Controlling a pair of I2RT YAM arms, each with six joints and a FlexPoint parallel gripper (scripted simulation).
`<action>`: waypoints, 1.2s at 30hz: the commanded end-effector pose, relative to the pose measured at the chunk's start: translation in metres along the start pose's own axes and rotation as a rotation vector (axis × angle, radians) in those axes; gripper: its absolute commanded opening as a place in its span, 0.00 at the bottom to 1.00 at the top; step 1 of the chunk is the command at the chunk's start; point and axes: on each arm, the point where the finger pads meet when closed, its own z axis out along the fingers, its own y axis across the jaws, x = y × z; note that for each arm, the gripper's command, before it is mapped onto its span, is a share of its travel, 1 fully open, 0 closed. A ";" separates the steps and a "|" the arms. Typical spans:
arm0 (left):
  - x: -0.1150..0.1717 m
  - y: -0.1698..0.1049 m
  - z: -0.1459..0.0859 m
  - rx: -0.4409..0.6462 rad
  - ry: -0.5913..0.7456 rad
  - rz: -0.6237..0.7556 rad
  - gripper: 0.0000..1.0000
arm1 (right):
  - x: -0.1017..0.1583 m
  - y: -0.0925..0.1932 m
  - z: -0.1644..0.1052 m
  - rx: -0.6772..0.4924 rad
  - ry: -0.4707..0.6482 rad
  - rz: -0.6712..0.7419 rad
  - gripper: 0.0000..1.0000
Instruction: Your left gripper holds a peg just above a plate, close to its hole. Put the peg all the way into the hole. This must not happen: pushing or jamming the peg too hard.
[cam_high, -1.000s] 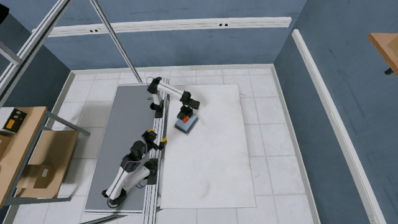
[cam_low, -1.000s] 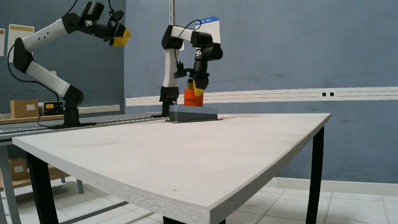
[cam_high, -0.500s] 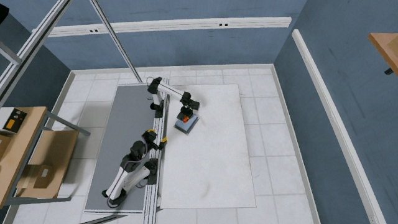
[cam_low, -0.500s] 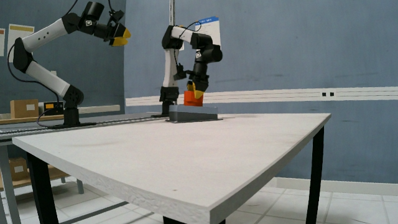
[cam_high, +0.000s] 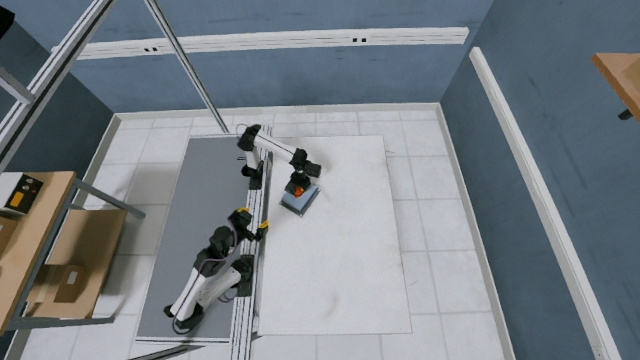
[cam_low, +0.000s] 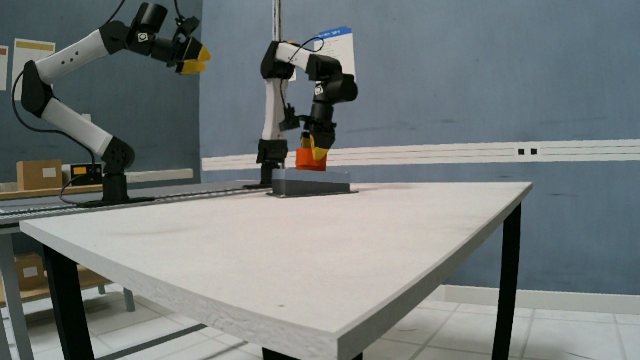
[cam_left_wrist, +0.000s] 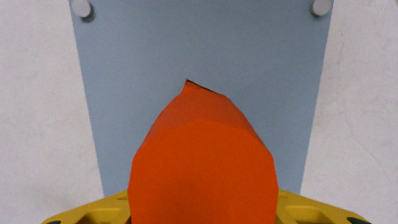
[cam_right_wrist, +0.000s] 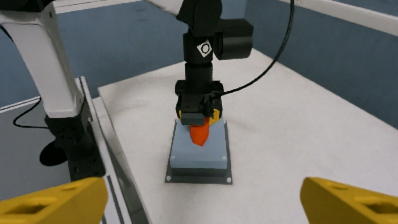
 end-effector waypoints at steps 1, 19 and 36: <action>-0.002 0.005 -0.007 -0.030 0.006 0.010 0.34 | 0.008 0.002 0.002 -0.006 0.026 0.011 1.00; -0.001 0.004 -0.049 -0.030 0.013 0.012 0.70 | 0.008 0.002 0.002 -0.006 0.026 0.011 1.00; -0.001 0.003 -0.048 -0.029 0.013 0.013 0.70 | 0.008 0.002 0.002 -0.006 0.026 0.011 1.00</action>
